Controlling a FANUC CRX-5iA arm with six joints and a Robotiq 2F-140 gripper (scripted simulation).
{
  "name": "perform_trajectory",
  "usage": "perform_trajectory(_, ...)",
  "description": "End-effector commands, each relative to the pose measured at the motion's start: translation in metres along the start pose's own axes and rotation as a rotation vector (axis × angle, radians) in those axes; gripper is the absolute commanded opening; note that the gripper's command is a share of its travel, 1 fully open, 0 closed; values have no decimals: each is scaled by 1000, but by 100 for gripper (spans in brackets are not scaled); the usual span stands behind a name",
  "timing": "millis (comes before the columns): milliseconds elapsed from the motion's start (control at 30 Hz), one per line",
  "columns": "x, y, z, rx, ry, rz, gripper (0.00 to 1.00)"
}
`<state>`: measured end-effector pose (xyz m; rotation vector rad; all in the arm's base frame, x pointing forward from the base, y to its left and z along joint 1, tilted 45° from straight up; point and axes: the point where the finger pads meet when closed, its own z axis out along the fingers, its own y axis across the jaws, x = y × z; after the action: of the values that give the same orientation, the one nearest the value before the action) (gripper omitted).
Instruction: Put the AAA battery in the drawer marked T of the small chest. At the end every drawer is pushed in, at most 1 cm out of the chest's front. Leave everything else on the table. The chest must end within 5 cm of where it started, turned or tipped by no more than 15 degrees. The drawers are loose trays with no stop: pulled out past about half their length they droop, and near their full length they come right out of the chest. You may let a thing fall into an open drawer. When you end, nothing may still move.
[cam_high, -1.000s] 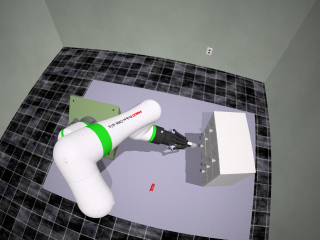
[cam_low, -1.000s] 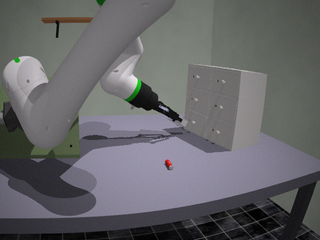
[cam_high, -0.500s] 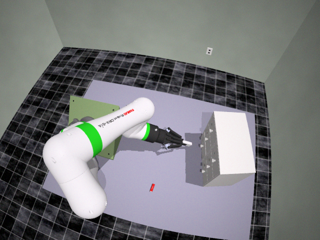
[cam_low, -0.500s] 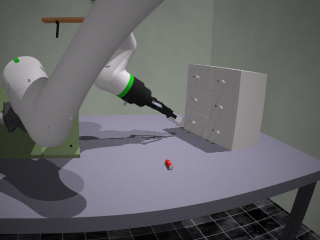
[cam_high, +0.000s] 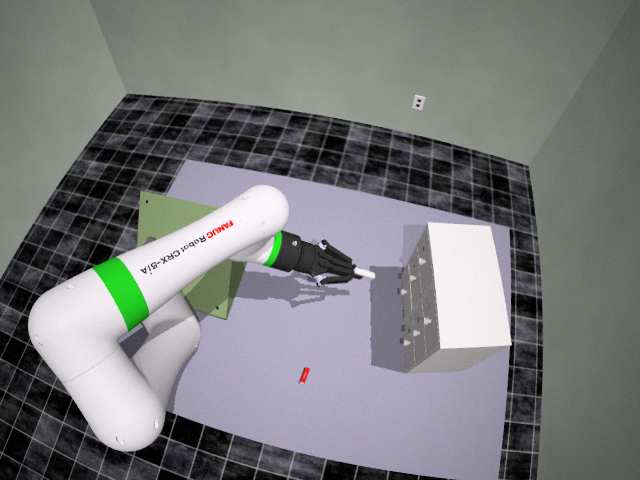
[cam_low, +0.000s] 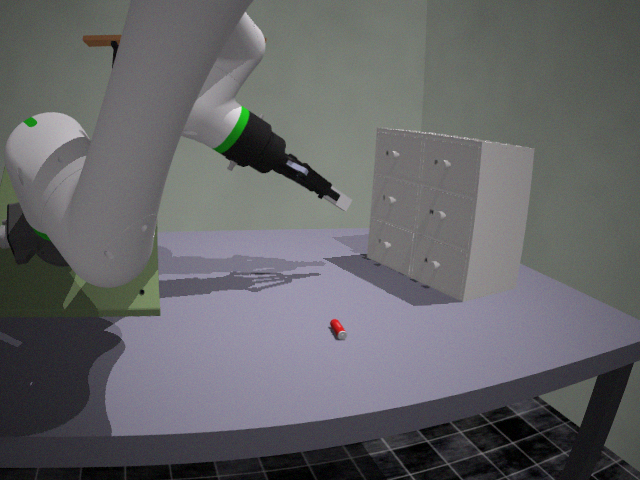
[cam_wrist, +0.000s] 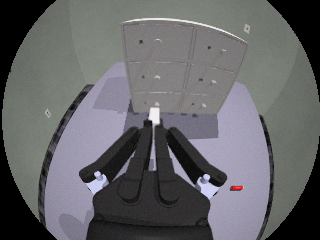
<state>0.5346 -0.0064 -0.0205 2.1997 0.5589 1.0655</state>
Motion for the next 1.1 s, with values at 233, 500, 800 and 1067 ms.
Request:
perform_trajectory(233,53,-57,6,188,101,86,0)
perform_trajectory(500,103,-133,-7,456,159,165,0)
perform_trajectory(800,125,-200,-36,710,117,198,0)
perform_trajectory(1067,108,-265,-90,989,-119,164,0)
